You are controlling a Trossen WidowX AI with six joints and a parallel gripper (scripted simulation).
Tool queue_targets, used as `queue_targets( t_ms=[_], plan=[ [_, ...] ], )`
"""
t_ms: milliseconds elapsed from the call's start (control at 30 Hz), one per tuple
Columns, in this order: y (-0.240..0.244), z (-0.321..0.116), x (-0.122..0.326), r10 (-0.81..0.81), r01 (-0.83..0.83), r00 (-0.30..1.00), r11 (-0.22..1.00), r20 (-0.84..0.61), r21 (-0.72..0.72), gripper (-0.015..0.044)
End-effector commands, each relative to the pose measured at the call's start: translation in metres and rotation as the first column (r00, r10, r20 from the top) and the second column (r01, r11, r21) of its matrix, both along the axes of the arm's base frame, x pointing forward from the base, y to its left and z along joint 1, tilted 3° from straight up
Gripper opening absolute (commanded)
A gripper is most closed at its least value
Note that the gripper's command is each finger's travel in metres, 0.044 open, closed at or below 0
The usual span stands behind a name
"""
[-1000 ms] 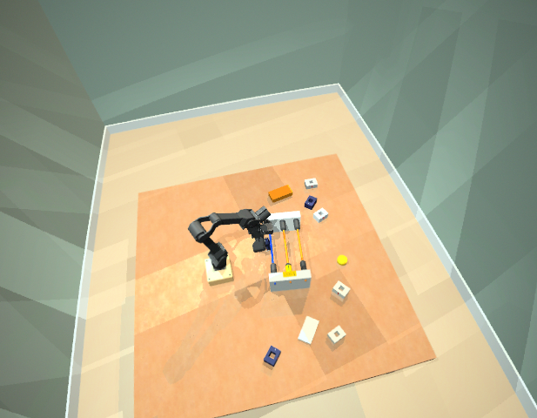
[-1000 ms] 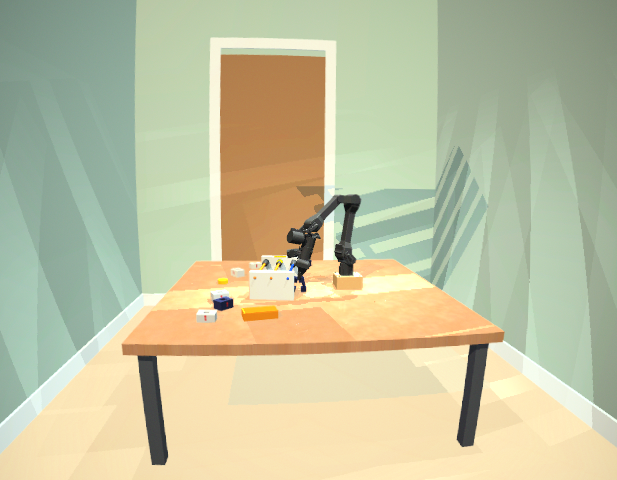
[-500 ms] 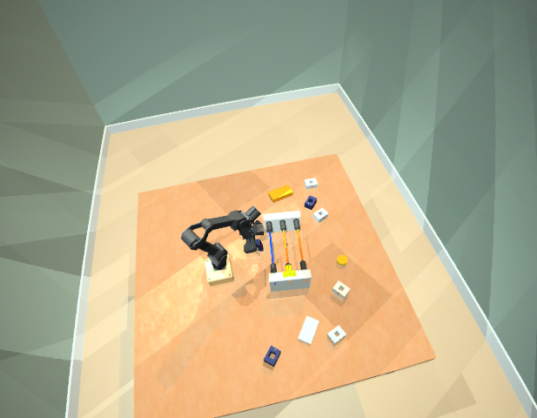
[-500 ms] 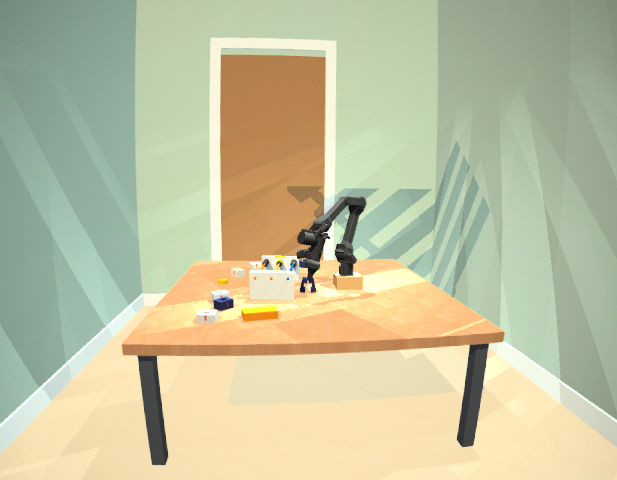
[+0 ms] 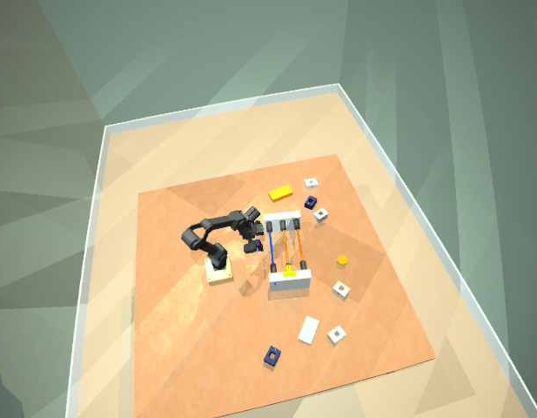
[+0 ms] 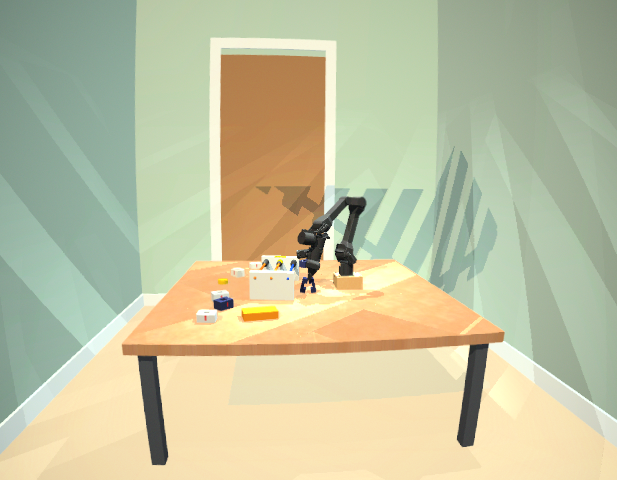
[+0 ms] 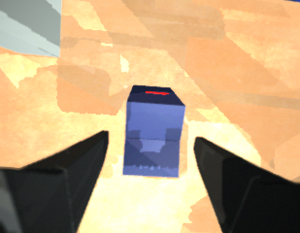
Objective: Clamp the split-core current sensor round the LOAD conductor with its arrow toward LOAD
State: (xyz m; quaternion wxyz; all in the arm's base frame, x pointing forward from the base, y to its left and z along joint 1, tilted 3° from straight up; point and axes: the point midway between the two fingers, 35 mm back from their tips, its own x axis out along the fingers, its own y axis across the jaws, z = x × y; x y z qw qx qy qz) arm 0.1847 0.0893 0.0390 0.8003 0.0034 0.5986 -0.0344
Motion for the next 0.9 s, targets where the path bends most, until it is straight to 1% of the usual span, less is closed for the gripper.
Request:
queue_targets(
  t_ms=[0,67,167,333,400,500,567,667,767,867],
  plan=[
    [0.0,0.0,0.0,0.0,0.0,1.0,1.0,0.0,0.0,0.0324],
    [0.002,0.012,-0.003,-0.001,0.001,1.0,1.0,0.0,-0.001,0.0324],
    [0.003,0.05,-0.016,-0.004,0.004,1.0,1.0,0.002,-0.004,0.0324],
    [0.002,0.053,-0.017,0.009,-0.009,1.0,1.0,-0.001,-0.008,0.032],
    [0.002,0.053,-0.016,0.118,-0.119,0.993,0.992,-0.029,-0.039,0.032],
    [0.002,0.054,-0.012,0.359,-0.368,0.928,0.926,-0.102,-0.088,0.032],
    [0.002,0.055,-0.009,0.506,-0.523,0.849,0.846,-0.153,-0.103,0.032],
    [0.002,0.055,-0.005,0.696,-0.726,0.682,0.68,-0.224,-0.099,0.032],
    [0.002,0.056,-0.001,0.838,-0.88,0.469,0.469,-0.28,-0.068,0.032],
    [0.002,0.056,0.004,0.923,-0.973,0.223,0.228,-0.313,-0.021,0.032]
  ],
)
